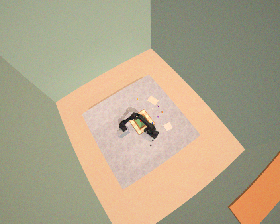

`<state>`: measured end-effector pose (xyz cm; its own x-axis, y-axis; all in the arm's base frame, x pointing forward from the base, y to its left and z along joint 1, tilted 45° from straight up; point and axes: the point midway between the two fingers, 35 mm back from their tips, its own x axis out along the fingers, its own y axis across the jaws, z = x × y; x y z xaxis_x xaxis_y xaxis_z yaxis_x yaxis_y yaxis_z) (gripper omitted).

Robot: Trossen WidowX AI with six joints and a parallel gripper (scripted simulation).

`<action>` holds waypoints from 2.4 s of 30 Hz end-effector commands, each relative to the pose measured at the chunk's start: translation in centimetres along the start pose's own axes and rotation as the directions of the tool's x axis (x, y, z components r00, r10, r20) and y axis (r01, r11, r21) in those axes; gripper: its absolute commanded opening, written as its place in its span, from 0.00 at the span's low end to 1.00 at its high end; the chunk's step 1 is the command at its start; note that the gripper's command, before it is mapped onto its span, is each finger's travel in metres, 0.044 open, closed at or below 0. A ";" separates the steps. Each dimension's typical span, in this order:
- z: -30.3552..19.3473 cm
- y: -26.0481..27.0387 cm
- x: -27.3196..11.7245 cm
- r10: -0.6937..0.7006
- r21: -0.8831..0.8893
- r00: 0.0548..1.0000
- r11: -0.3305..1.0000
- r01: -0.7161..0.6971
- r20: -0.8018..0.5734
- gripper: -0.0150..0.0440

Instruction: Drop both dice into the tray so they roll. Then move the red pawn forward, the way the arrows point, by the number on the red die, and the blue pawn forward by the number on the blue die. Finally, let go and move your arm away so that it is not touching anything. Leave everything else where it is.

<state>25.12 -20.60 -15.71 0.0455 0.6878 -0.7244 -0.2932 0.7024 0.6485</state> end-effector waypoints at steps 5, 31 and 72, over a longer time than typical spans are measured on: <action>0.0 0.2 -4.5 0.004 -0.013 1.000 1.000 -0.004 -0.003 0.25; 4.8 5.7 -4.1 -0.007 0.564 1.000 0.826 0.008 -0.004 0.25; 10.5 17.4 -1.1 0.012 0.989 1.000 -0.147 0.000 0.002 0.25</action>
<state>29.58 -7.93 -1.83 0.0347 0.6948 -0.7184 0.9763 0.1301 0.1730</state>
